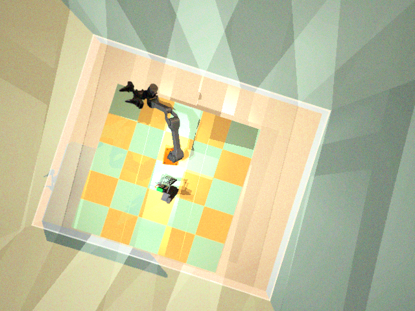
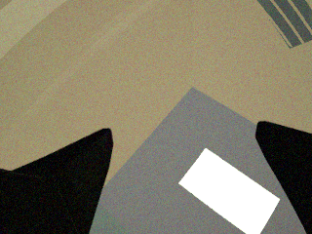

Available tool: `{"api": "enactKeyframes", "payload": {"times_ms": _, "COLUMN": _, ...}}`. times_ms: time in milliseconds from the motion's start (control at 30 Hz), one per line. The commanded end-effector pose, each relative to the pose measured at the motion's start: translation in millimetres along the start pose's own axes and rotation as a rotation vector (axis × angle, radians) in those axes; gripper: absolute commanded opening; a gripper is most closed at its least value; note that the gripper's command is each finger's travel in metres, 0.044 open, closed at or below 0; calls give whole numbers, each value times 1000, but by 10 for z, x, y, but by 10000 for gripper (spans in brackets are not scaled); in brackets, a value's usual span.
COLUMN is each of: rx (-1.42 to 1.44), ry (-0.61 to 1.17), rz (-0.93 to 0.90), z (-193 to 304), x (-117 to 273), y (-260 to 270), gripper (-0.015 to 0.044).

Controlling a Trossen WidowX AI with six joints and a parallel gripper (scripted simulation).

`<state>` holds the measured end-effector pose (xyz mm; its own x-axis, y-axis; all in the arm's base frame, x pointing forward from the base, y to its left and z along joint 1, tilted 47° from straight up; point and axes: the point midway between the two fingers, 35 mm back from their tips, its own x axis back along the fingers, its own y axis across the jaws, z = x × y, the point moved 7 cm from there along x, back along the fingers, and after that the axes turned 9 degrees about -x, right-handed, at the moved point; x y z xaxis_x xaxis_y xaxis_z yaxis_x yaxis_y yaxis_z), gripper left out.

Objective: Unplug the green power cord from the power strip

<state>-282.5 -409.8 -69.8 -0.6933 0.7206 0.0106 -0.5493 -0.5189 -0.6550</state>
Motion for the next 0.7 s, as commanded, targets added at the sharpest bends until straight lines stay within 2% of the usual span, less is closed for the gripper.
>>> {"api": "enactKeyframes", "payload": {"times_ms": 0, "rx": -13, "ry": 1, "rz": -4, "z": -5, "x": -18, "y": 3, "gripper": 374}}
{"api": "enactKeyframes", "payload": {"times_ms": 267, "rx": -624, "ry": -114, "rz": -14, "z": -122, "x": -1019, "y": -233, "gripper": 164}}
{"api": "enactKeyframes", "payload": {"times_ms": 467, "rx": -1032, "ry": -237, "rz": -79, "z": -259, "x": -1799, "y": -618, "gripper": 160}}
{"api": "enactKeyframes", "payload": {"times_ms": 667, "rx": -1416, "ry": -363, "rz": -199, "z": -535, "x": -2351, "y": -1014, "gripper": 160}}
